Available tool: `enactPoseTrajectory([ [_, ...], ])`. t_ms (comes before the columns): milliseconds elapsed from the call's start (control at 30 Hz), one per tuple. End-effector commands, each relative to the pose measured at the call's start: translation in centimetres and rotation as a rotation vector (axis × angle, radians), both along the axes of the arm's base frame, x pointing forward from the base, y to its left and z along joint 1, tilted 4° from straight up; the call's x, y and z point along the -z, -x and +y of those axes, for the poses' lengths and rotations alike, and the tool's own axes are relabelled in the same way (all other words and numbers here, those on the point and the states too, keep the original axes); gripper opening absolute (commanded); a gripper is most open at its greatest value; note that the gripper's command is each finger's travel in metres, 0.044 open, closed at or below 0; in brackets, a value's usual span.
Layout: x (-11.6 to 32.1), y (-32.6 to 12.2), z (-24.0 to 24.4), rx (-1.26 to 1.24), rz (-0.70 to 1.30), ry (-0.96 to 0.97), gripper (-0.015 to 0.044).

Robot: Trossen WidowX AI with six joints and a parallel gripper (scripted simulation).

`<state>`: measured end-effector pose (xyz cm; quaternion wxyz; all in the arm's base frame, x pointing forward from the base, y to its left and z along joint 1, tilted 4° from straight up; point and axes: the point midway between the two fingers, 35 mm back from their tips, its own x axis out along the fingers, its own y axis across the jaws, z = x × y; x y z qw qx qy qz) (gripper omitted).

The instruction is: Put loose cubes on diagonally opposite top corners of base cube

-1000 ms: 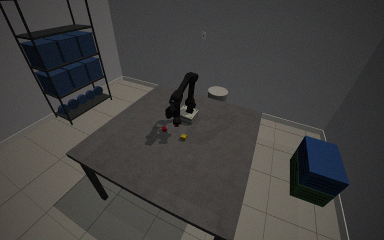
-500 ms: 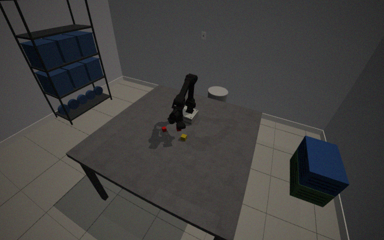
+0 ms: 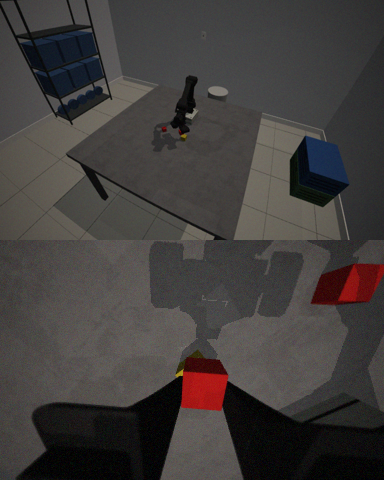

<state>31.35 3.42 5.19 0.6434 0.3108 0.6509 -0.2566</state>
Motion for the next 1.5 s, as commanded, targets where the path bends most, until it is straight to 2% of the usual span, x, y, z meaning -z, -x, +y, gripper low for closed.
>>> enactPoseTrajectory([
  [0,0.0,-0.2,0.1,-0.006,-0.005,-0.002,0.0105],
  [533,2.5,-0.3,0.3,-0.006,-0.005,-0.002,0.0105],
  [1333,2.7,-0.3,0.3,-0.005,-0.005,-0.002,0.0105],
  [1467,2.7,-0.3,0.3,-0.005,-0.005,-0.002,0.0205],
])
